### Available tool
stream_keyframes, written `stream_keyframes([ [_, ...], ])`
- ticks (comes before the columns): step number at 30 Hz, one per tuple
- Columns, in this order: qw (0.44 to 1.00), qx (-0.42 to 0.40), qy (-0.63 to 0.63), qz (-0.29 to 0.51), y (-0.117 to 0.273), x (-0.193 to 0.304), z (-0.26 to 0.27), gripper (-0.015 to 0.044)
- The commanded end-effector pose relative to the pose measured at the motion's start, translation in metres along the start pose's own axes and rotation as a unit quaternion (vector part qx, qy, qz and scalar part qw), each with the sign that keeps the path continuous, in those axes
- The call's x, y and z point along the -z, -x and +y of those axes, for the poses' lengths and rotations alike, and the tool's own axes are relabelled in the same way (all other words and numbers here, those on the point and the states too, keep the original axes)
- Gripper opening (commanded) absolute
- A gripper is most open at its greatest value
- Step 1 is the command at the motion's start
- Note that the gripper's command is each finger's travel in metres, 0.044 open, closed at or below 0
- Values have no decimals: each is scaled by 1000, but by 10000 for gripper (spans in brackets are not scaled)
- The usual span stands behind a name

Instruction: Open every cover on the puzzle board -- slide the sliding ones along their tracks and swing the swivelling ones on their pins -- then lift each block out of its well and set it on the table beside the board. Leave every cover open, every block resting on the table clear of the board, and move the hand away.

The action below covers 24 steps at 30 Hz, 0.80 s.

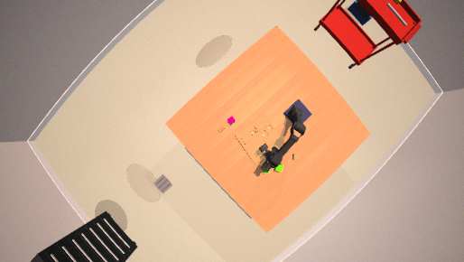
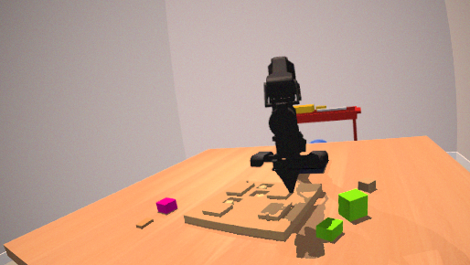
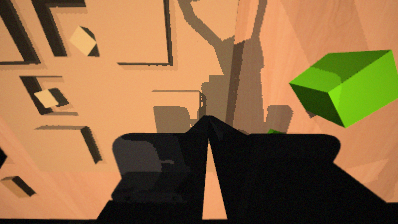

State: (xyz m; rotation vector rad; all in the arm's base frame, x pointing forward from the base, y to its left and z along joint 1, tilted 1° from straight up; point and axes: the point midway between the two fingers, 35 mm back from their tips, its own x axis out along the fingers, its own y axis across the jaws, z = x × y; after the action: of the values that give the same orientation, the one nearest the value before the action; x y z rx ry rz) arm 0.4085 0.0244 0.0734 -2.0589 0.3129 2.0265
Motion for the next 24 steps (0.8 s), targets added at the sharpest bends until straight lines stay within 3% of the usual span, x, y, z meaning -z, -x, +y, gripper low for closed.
stream_keyframes([
  [1,1000,1,1,-4,-6,-2,0,0],
  [24,1000,1,1,-4,-29,-3,0,0],
])
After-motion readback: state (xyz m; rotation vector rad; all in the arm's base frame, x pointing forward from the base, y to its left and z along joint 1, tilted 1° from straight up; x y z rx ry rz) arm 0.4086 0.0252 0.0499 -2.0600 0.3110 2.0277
